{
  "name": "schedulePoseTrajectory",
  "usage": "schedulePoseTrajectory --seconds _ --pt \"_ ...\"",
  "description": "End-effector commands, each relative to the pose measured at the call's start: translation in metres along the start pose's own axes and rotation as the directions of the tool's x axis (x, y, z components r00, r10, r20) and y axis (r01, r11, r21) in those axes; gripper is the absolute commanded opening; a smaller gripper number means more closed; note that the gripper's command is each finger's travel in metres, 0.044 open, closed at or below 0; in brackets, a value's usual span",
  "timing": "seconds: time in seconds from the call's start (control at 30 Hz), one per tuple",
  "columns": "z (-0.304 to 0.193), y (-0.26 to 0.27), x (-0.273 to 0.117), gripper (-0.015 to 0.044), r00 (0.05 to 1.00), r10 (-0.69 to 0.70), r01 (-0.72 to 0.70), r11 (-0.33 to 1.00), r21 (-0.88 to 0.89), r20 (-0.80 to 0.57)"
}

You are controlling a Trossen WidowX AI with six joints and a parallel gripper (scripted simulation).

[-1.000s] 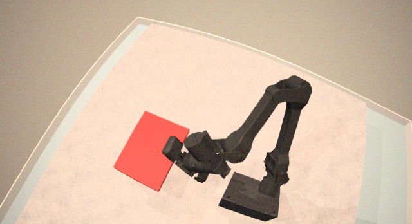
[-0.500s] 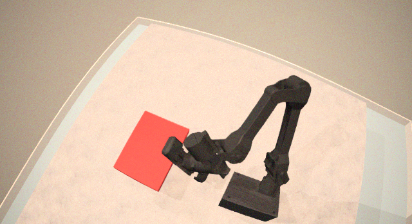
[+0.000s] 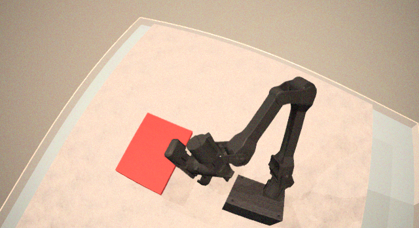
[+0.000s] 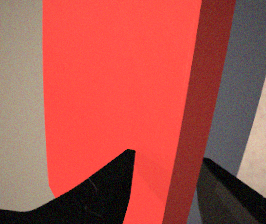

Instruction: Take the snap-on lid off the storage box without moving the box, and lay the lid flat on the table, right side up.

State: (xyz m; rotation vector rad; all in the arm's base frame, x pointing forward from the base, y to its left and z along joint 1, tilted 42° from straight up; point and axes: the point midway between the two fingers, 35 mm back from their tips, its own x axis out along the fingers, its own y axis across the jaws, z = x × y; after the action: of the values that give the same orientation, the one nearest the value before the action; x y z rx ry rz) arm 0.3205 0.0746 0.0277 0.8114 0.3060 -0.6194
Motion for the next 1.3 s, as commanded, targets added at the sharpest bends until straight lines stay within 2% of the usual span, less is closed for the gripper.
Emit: schedulePoseTrajectory --seconds 0.0,1.27 --pt "-0.0001 0.0013 -0.0012 0.0000 1.000 0.002 -0.002 1.000 0.002 0.001" --pt "0.0000 0.0067 -0.0067 0.0000 1.000 0.002 -0.002 1.000 0.002 0.000"
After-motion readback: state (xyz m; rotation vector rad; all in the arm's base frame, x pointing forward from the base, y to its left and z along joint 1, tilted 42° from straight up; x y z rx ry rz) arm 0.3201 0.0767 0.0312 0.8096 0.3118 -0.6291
